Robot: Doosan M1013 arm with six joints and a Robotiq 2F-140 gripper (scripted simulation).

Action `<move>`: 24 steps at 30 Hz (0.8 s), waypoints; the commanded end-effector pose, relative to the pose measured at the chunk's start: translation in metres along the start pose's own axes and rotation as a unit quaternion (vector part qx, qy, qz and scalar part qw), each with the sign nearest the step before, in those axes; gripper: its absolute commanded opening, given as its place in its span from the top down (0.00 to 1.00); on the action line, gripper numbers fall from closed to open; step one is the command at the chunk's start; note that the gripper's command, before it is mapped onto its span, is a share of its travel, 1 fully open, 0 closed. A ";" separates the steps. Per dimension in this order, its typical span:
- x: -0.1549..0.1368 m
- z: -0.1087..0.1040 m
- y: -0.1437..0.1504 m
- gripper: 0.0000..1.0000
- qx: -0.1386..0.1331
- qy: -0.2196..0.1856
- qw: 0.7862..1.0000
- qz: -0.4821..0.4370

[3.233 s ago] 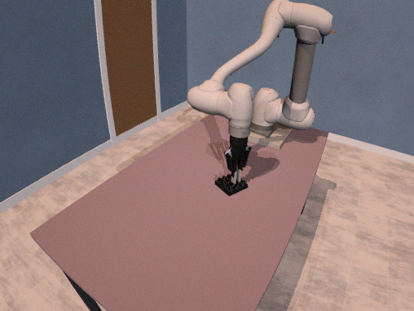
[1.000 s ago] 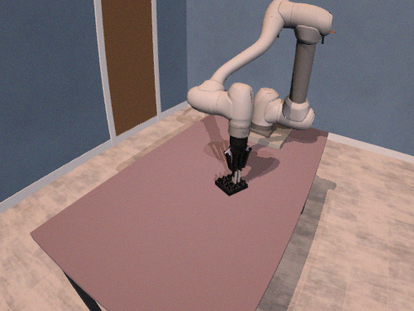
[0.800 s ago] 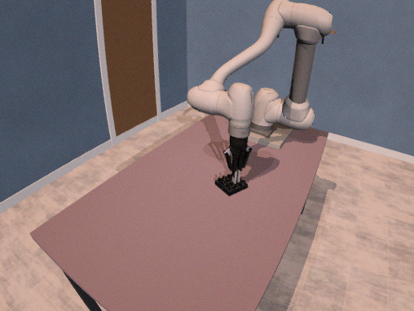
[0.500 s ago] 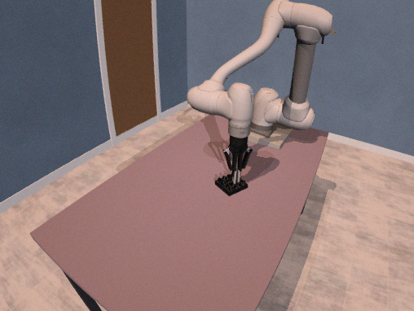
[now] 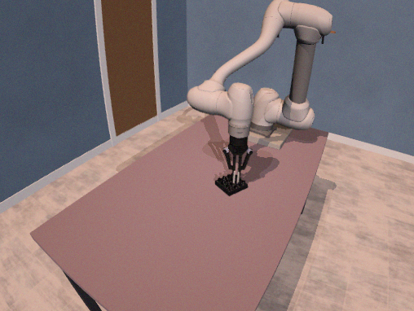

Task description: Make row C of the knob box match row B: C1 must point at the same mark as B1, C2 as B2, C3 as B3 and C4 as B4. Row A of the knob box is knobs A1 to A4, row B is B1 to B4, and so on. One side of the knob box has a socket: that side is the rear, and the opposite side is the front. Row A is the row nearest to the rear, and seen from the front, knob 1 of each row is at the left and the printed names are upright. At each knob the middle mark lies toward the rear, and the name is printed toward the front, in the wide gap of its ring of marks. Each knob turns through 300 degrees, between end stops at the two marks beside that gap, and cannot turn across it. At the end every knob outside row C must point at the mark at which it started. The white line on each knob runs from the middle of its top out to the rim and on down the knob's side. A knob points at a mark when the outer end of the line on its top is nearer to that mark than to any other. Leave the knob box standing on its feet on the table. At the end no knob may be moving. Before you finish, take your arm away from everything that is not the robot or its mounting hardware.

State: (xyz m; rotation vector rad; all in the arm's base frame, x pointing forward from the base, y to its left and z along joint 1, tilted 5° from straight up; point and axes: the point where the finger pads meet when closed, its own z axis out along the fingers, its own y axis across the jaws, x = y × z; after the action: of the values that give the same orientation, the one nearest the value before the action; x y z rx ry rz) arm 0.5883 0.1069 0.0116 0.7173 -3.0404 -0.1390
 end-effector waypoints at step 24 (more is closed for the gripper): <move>0.000 0.000 0.000 0.95 0.002 0.000 0.960 0.280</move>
State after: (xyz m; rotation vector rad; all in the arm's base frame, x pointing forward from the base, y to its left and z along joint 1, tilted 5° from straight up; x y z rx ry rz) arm 0.5883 0.1069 0.0116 -0.1361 -3.0979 -0.1252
